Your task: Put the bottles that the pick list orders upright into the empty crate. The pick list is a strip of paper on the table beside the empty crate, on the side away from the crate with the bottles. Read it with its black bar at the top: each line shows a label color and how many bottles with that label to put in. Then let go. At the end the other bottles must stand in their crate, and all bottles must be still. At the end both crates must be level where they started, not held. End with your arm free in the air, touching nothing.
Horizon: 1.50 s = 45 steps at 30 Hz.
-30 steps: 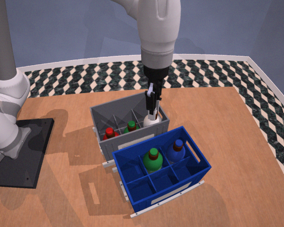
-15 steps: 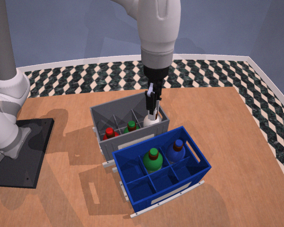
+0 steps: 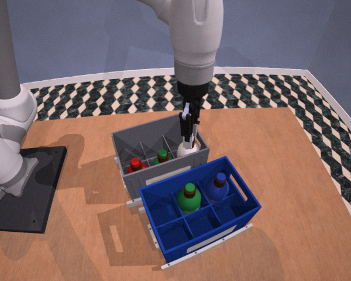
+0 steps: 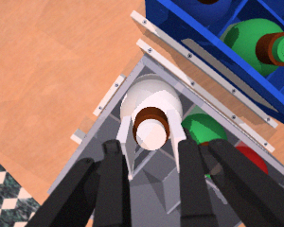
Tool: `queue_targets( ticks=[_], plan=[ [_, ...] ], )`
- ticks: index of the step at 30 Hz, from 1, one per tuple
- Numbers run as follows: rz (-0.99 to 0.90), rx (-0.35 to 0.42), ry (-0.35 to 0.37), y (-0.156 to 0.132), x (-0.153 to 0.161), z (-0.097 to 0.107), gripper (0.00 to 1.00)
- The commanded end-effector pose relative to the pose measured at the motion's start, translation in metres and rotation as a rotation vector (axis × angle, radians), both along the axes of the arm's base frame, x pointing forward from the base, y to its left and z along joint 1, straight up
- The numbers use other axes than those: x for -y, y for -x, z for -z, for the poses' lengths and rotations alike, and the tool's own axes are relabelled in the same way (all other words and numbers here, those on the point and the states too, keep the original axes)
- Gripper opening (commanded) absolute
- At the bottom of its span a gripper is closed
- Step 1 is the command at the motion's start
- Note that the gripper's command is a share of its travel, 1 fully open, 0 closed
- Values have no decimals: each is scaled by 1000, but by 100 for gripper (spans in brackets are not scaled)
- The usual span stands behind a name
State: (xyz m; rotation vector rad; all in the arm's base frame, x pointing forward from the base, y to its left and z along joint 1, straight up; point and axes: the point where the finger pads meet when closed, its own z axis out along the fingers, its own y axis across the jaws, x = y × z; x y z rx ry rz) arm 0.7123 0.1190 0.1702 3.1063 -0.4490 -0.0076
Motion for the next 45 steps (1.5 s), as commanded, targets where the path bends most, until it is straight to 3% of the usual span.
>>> queue_targets(
  ticks=[1, 45],
  plan=[
    [0, 0, 0, 0, 0, 1, 0],
    [0, 0, 0, 0, 0, 21, 0]
  ],
)
